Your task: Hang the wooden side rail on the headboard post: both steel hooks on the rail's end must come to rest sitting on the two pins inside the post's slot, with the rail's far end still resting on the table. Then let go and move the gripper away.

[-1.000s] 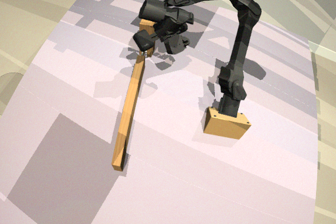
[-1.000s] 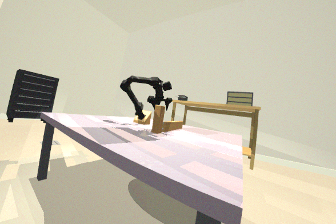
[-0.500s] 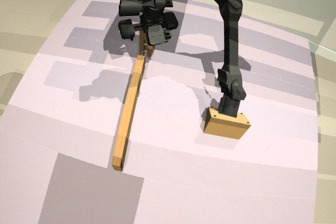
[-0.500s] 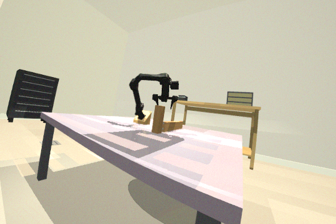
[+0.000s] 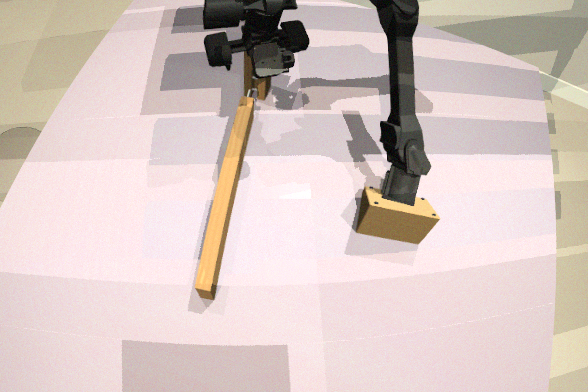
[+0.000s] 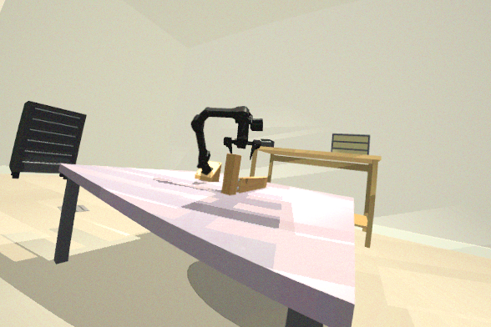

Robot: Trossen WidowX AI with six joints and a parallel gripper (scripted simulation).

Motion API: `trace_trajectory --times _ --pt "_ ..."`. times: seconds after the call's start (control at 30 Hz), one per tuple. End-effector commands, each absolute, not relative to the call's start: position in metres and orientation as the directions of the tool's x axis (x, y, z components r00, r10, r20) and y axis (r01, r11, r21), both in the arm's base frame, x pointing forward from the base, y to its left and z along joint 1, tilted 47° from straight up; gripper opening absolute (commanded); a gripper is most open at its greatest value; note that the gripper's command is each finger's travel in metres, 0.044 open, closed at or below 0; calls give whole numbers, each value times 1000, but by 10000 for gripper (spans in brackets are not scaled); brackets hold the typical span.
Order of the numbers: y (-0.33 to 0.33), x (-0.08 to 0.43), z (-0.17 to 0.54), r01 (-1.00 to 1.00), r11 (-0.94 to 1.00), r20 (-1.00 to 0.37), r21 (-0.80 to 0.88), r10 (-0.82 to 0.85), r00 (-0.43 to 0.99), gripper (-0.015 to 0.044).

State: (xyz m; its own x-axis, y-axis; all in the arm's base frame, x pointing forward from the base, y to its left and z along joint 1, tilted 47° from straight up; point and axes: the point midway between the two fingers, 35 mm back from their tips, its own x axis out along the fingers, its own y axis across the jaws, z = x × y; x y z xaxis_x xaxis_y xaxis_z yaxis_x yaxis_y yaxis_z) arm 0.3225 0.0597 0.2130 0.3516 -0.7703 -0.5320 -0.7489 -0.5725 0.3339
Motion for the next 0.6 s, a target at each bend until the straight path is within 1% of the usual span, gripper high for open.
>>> trace_trajectory --times 0.0,0.2,0.27,0.4,0.57 --pt "60 322 213 -752 -571 -536 330 -769 349 440" --pt "61 323 212 -756 -569 -539 325 -768 346 440" --pt "66 323 202 -788 -547 -560 282 -761 328 440" --pt "82 323 171 -878 -451 -619 162 -740 265 440" --pt "101 319 134 -959 -281 -676 43 -715 180 440"
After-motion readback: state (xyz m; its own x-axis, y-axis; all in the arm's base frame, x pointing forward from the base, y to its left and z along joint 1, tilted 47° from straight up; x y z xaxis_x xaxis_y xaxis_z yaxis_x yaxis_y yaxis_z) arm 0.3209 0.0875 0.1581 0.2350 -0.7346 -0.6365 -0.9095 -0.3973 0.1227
